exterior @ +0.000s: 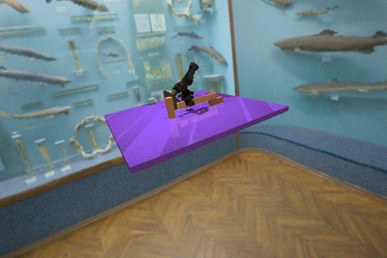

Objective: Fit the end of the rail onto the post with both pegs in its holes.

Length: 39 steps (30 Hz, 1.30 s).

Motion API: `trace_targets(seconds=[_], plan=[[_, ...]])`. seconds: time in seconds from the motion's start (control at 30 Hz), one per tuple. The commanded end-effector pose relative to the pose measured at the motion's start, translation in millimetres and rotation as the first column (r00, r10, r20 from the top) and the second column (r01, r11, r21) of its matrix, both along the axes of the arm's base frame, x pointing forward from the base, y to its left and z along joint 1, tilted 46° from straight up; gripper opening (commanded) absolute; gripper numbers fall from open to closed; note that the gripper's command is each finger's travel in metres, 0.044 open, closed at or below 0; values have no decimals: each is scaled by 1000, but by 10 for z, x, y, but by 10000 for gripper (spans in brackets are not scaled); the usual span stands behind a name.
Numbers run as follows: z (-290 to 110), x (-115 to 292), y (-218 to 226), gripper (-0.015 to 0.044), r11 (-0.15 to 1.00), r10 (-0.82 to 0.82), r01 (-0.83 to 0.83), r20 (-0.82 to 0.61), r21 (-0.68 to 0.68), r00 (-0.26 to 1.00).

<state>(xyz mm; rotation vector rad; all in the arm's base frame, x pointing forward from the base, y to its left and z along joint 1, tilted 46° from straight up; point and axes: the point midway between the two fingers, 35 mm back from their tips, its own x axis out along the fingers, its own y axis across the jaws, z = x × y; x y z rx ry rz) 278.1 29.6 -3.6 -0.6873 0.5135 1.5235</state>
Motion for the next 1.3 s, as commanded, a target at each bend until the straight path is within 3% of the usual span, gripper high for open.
trace_targets(seconds=[0.0, 1.27], plan=[[-15, 6, -32, 0, 1000, -3, 3, 1, -1, 1000], [-97, 19, -106, 0, 1000, -3, 3, 1, -2, 1000]])
